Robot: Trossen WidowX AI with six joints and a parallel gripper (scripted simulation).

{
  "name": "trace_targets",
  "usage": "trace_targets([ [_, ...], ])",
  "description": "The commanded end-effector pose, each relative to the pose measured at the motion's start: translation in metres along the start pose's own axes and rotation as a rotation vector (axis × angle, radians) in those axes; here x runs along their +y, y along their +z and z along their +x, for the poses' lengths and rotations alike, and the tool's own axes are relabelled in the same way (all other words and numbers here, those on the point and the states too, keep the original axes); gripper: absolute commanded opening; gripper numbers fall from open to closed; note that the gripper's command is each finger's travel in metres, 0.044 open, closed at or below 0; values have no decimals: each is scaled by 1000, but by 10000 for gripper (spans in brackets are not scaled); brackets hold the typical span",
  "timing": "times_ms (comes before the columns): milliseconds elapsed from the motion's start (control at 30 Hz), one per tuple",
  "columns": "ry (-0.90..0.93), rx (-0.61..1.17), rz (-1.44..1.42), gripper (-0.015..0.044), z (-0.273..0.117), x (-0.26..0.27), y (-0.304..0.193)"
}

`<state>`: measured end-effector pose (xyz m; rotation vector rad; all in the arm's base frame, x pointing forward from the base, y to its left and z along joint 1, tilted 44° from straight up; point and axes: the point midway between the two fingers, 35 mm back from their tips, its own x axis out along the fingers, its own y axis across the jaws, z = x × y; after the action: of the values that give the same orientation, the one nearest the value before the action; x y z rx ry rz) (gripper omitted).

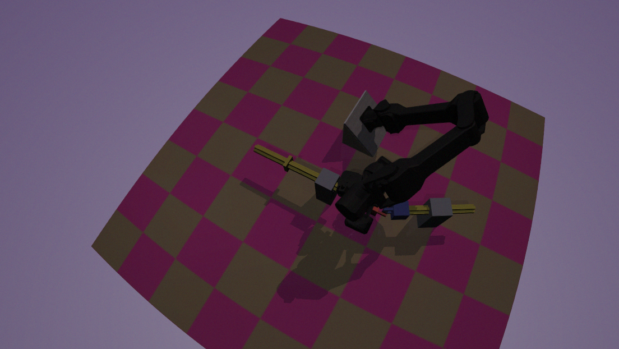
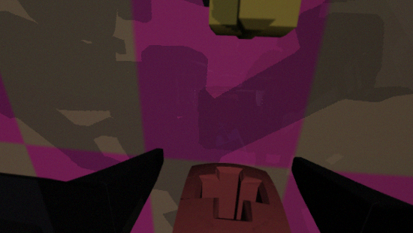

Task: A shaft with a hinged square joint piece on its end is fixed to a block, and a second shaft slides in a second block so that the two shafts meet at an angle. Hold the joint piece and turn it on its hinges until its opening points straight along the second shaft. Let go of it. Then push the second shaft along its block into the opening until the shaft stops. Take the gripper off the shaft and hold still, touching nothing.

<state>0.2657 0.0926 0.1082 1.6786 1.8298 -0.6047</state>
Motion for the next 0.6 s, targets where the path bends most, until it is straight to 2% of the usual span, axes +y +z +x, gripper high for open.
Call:
trace_targets([
  [0,-1,-1,0,440,0,0,0],
  [167,-1,-6,0,440,0,0,0],
  [433,-4,-247,2,440,-27,0,-6],
  [567,1,-268,4,440,-30,0,-6],
])
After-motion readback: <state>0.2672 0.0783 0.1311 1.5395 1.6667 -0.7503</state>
